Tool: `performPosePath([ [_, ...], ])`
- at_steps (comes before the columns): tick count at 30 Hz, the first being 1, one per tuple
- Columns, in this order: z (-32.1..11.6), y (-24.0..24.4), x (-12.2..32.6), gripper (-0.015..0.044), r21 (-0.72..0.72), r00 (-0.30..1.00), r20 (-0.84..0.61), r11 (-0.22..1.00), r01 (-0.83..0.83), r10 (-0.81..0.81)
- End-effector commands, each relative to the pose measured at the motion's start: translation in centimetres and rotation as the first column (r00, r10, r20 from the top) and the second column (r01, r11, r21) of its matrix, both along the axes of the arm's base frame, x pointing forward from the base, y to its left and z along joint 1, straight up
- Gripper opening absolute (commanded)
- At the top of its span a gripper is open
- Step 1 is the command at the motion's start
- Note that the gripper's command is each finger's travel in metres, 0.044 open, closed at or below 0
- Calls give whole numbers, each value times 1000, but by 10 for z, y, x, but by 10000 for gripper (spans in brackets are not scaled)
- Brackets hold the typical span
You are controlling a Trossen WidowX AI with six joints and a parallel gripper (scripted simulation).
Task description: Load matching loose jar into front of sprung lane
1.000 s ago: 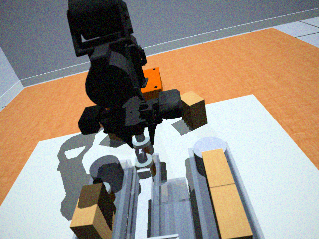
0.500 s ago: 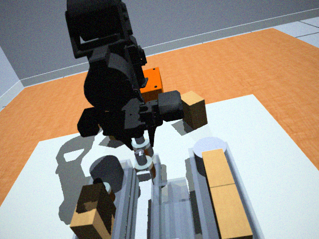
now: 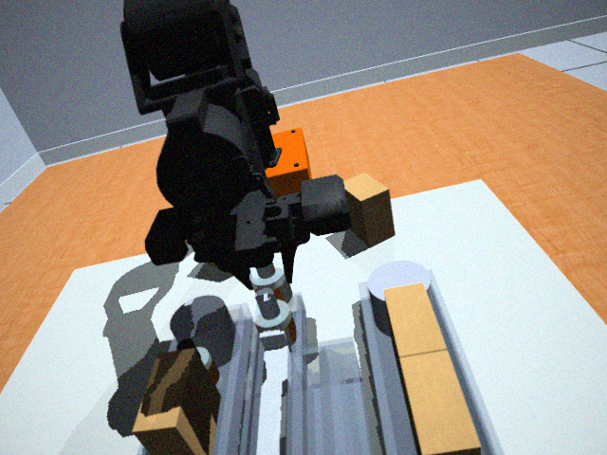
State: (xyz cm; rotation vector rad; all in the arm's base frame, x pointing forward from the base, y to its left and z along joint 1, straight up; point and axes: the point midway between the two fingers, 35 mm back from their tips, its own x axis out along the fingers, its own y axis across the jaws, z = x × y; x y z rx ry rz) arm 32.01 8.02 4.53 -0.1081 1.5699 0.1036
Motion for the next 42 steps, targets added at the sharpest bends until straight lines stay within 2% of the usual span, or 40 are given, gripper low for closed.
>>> performPosePath([
  [1, 7, 2, 12, 0, 11, 999, 39, 1000, -4, 3],
  [42, 8, 3, 17, 0, 11, 999, 39, 1000, -4, 3],
])
